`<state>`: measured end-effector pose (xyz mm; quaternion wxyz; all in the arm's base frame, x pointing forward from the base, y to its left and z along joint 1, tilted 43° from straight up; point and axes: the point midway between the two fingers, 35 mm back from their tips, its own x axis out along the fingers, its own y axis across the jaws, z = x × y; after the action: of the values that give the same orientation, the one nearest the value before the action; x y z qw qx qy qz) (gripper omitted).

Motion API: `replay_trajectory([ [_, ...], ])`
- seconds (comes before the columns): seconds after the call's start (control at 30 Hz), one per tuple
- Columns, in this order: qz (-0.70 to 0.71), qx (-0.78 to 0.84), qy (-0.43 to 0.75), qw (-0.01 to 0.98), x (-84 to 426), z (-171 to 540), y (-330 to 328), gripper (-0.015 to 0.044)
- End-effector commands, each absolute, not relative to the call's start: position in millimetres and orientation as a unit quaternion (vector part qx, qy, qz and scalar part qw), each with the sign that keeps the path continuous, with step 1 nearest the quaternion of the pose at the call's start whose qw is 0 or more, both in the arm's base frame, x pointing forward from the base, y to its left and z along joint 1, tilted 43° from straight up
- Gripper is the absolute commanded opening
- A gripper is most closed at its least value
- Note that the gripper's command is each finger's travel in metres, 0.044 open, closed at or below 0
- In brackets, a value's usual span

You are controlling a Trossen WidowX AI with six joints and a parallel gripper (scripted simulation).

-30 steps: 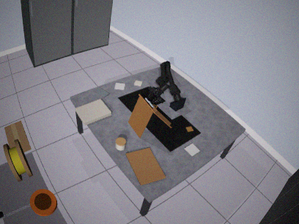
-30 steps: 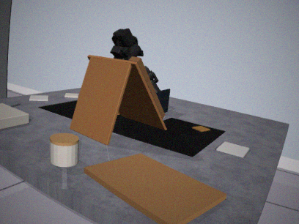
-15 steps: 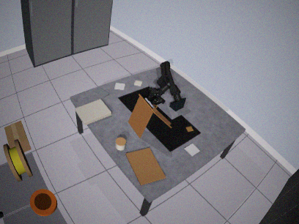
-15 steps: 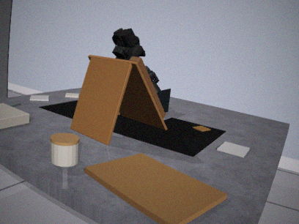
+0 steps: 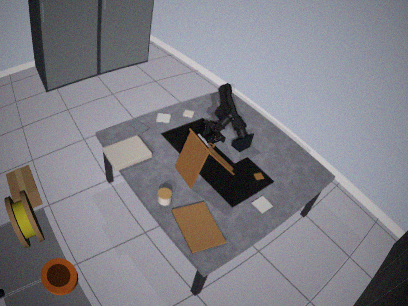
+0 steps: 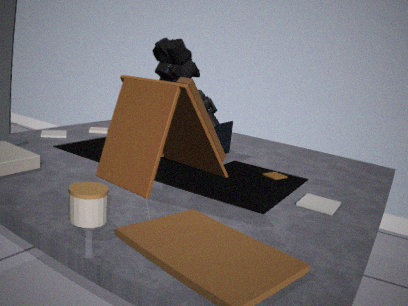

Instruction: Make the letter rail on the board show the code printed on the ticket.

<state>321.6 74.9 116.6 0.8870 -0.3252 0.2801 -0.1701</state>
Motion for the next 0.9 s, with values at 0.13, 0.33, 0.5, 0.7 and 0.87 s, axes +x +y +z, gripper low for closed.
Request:
replay_trajectory([
  [0.13, -0.17, -0.325, 0.28, 0.887, 322, 117, 75, 0.021],
  [0.33, -0.171, -0.323, 0.278, 0.888, 315, 120, 79, 0.0295],
  [0.5, -0.171, -0.323, 0.278, 0.888, 311, 122, 82, 0.0295],
  [0.7, -0.171, -0.323, 0.278, 0.888, 308, 123, 84, 0.0295],
  [0.87, -0.171, -0.323, 0.278, 0.888, 304, 123, 85, 0.0295],
])
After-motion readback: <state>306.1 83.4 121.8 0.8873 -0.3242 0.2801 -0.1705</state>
